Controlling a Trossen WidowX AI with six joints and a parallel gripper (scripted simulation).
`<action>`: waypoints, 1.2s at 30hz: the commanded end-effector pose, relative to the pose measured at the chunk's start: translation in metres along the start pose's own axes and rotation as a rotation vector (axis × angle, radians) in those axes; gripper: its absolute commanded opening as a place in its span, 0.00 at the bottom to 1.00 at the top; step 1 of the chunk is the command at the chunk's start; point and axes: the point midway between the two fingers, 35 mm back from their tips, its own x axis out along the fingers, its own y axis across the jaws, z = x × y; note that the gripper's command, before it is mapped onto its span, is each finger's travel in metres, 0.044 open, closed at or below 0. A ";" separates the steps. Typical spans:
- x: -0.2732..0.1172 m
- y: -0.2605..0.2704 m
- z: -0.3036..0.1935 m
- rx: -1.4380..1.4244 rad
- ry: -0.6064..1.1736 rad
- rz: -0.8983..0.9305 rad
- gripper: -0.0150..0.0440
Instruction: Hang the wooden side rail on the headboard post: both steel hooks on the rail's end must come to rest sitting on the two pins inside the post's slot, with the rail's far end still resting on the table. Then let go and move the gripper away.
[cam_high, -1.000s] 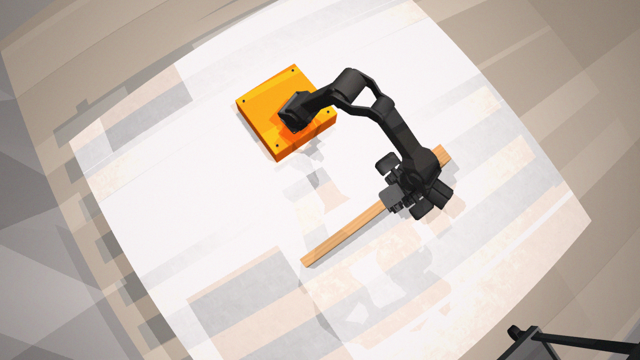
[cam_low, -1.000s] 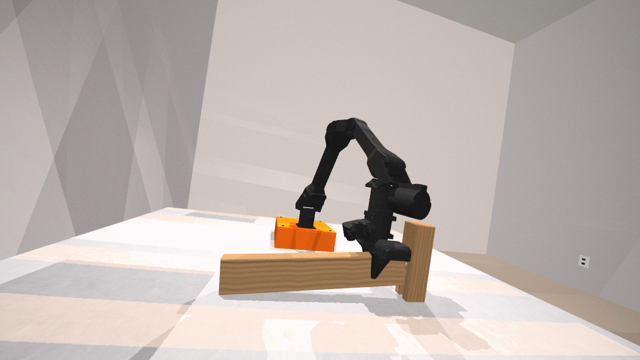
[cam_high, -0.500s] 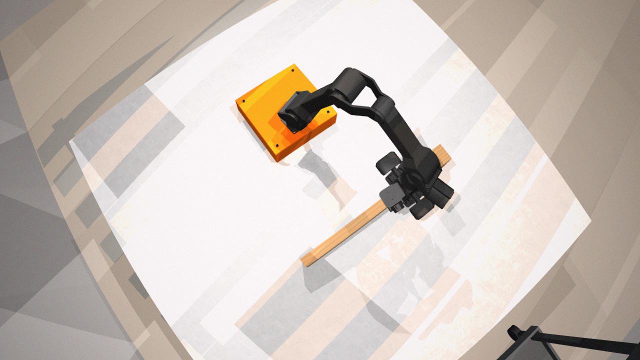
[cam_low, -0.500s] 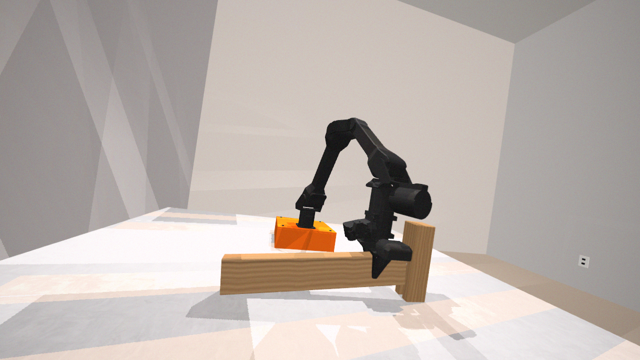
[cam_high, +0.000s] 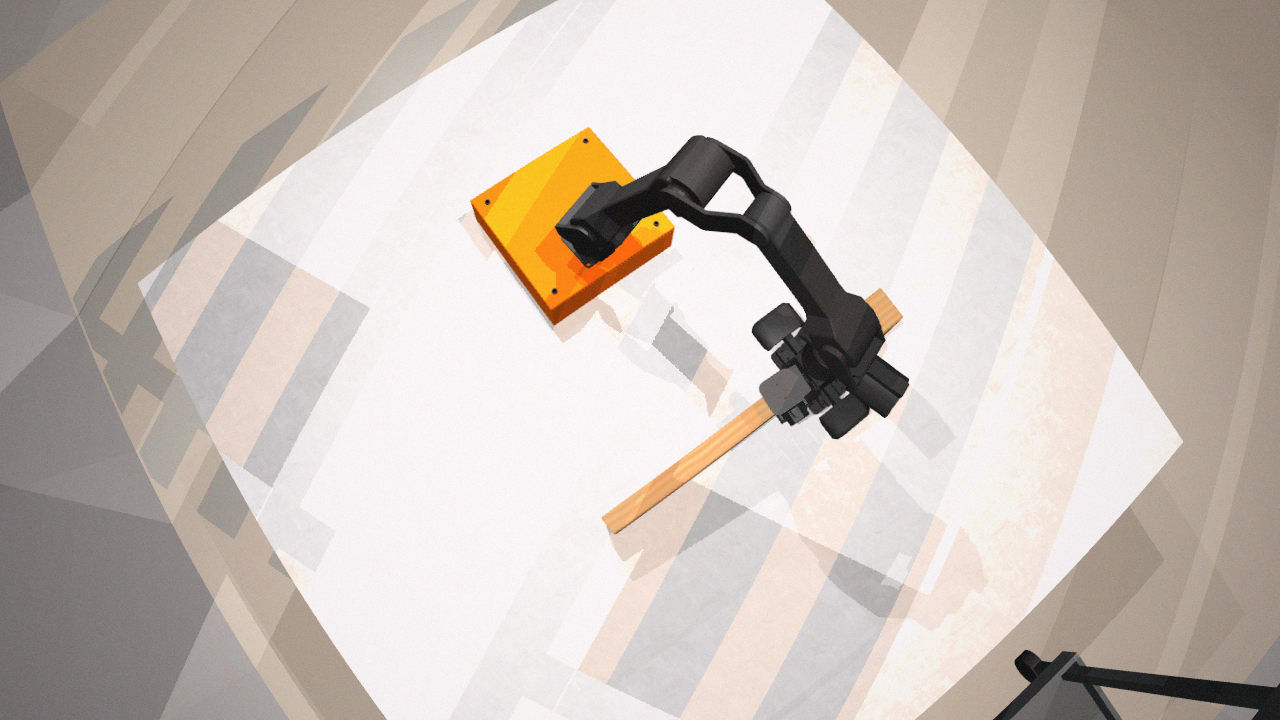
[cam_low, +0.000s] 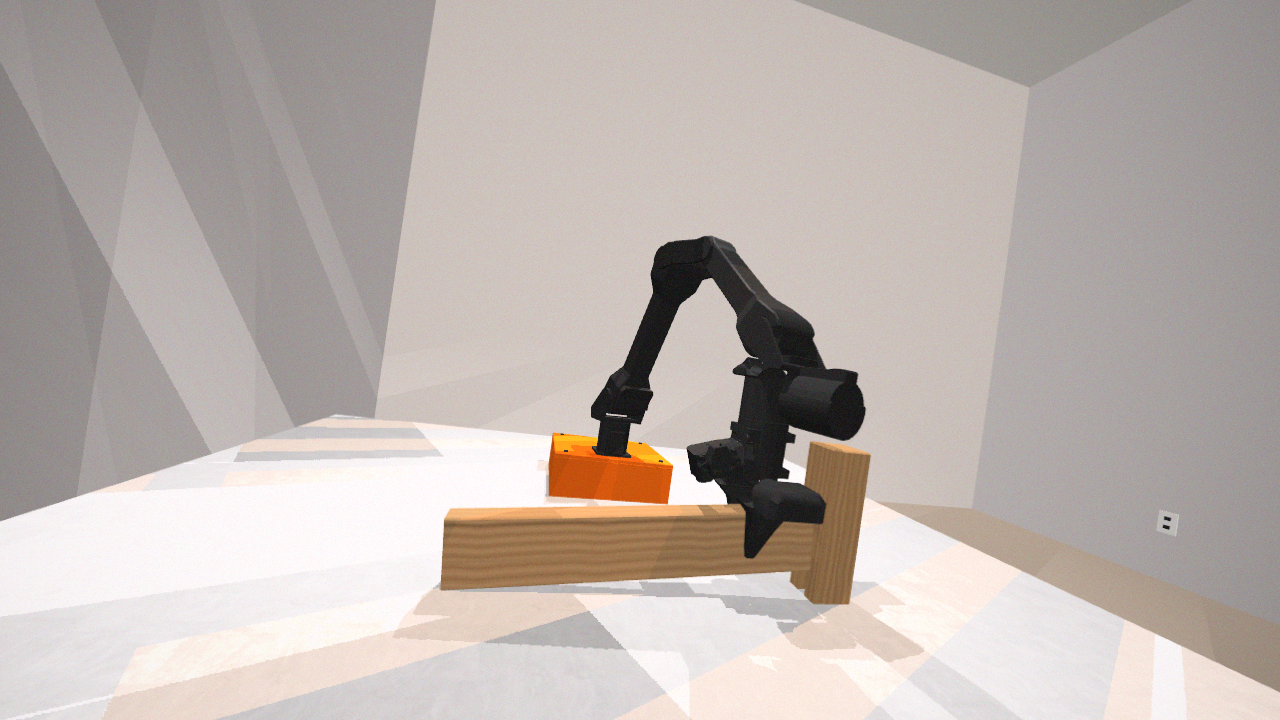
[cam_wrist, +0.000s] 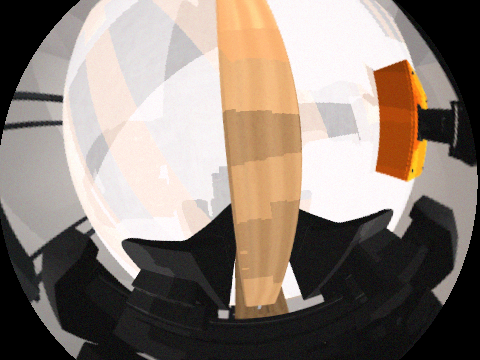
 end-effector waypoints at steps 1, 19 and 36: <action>-0.003 0.003 -0.002 0.006 0.006 0.012 0.25; -0.001 0.003 -0.002 0.006 0.006 0.012 0.25; 0.002 0.003 -0.002 0.006 0.006 0.012 0.25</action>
